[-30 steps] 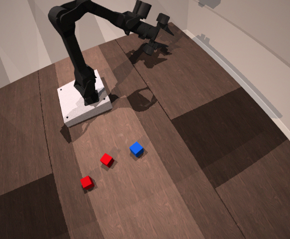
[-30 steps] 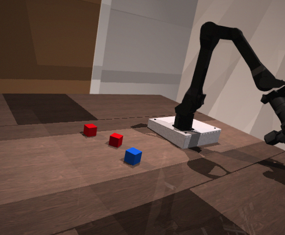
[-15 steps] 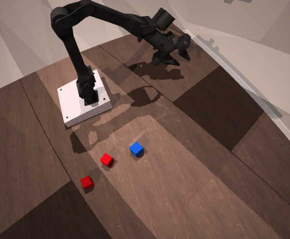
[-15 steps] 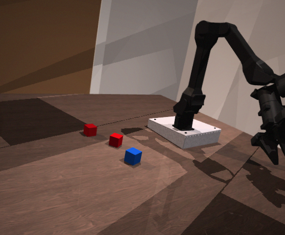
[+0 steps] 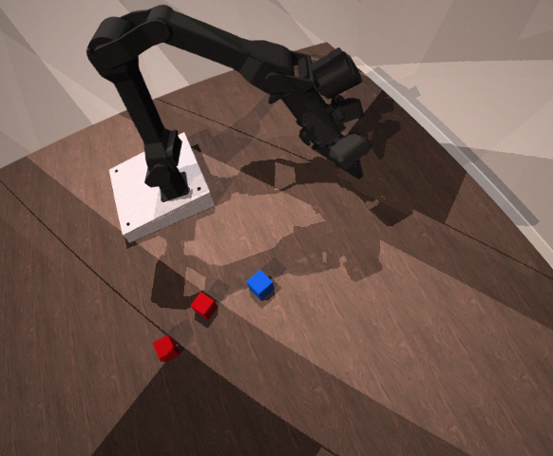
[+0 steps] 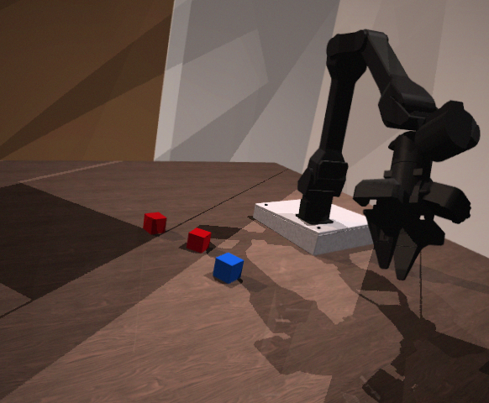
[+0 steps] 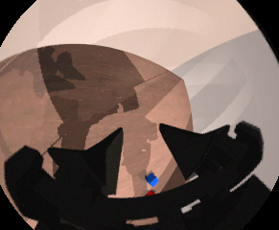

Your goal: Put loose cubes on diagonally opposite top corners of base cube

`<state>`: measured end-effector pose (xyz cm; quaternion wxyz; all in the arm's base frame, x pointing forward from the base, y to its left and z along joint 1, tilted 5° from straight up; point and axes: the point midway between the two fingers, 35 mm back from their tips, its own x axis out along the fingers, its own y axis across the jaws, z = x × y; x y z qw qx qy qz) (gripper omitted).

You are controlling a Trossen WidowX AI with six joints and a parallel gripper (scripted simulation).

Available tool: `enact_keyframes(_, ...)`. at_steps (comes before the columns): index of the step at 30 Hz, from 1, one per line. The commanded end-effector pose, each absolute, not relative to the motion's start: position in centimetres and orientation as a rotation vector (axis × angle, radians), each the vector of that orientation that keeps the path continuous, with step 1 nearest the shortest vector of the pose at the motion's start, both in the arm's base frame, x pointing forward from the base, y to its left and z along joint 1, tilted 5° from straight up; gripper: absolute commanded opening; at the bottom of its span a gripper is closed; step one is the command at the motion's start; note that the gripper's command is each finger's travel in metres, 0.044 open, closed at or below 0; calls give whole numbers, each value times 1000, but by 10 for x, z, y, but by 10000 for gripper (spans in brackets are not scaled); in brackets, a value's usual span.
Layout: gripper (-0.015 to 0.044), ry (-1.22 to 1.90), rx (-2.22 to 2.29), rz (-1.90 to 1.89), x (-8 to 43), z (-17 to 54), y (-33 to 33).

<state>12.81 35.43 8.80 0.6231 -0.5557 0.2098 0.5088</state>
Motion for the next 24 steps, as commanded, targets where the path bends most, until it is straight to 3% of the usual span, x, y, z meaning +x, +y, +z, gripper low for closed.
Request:
enact_keyframes(1,265,604,-1164,1080,152,91,341)
enact_keyframes(24,265,1231,-305,262,271,103,189)
